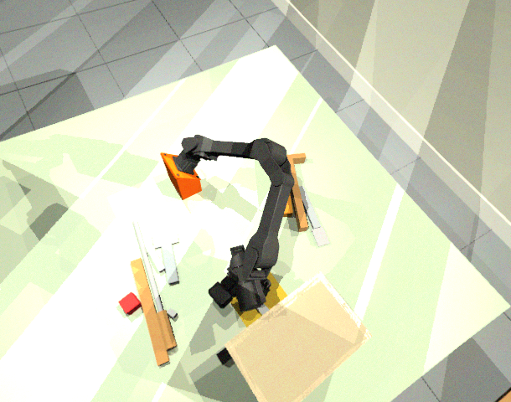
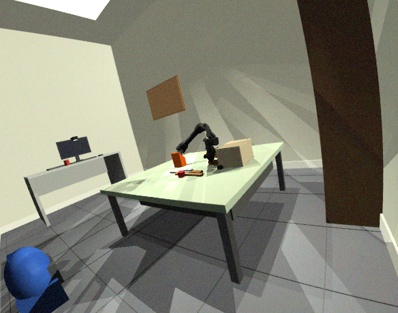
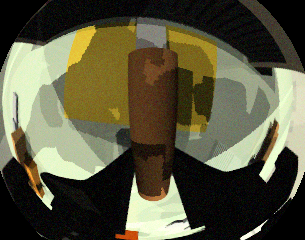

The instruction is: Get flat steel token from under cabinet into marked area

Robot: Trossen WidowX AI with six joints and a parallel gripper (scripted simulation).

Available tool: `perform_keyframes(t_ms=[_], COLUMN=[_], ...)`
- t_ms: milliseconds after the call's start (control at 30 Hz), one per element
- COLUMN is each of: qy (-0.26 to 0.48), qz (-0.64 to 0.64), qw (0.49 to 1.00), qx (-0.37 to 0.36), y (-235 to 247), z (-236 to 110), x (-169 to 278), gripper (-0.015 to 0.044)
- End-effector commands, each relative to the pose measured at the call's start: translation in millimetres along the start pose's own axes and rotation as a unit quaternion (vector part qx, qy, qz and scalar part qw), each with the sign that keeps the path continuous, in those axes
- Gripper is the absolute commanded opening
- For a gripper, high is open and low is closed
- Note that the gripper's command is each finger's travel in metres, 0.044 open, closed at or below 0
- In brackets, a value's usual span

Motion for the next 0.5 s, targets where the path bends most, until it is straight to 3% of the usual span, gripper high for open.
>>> perform_keyframes(t_ms=[0,467], qy=[0.0,0.0], qz=[-0.003,-0.003], qw=[1.0,1.0], qx=[-0.002,-0.002], y=[4.8,5.2], z=[1.0,1.2], x=[-0.9,9.3], gripper=[0.0,0.0])
Point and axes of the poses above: the point midway between the two fingers, 35 mm back from their tips, its own z axis out along the fingers, its own y axis across the jaws, x = y × z, the point moved 6 cm from there along -z, back along the fingers, and after that the axes turned 8 degrees about -z, right-handed, at the moved point
